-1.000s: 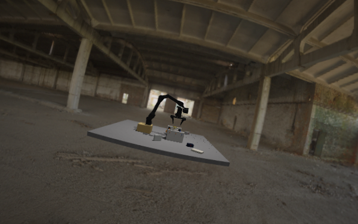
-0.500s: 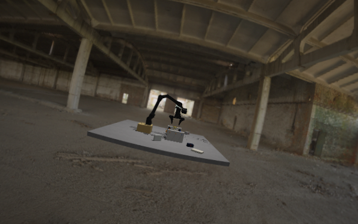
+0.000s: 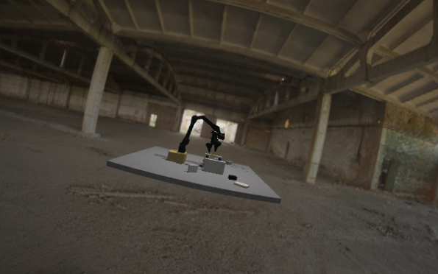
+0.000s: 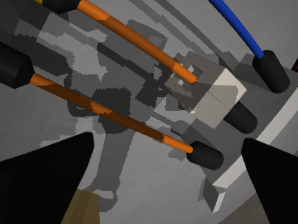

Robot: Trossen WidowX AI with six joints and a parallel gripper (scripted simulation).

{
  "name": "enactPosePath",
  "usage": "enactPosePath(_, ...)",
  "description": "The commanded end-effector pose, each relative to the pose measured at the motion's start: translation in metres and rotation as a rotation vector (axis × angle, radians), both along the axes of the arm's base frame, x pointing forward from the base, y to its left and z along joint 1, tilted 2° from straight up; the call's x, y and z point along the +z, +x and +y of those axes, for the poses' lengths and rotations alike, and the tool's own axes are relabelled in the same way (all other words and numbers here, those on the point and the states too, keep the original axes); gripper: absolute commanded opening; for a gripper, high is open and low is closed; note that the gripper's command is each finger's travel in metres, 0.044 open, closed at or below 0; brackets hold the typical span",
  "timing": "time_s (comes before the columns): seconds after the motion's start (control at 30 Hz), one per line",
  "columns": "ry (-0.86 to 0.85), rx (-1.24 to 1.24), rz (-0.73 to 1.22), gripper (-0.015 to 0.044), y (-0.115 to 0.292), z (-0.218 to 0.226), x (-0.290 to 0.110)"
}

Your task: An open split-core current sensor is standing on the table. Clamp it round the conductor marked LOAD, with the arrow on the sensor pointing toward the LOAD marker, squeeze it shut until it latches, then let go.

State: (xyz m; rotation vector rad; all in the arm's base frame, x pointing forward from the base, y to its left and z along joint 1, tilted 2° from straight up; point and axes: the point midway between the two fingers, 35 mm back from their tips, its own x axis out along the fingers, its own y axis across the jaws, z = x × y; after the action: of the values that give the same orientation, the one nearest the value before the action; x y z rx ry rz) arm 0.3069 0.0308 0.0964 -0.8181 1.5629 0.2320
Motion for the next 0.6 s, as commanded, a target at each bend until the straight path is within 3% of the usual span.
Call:
enactPosePath(0.0, -0.116, -0.511, -0.435, 0.044, -0.028, 0.024, -0.001)
enactPosePath(0.57, 0.037, -0.989, -0.998, 0.044, -0.054, 0.045, 0.005)
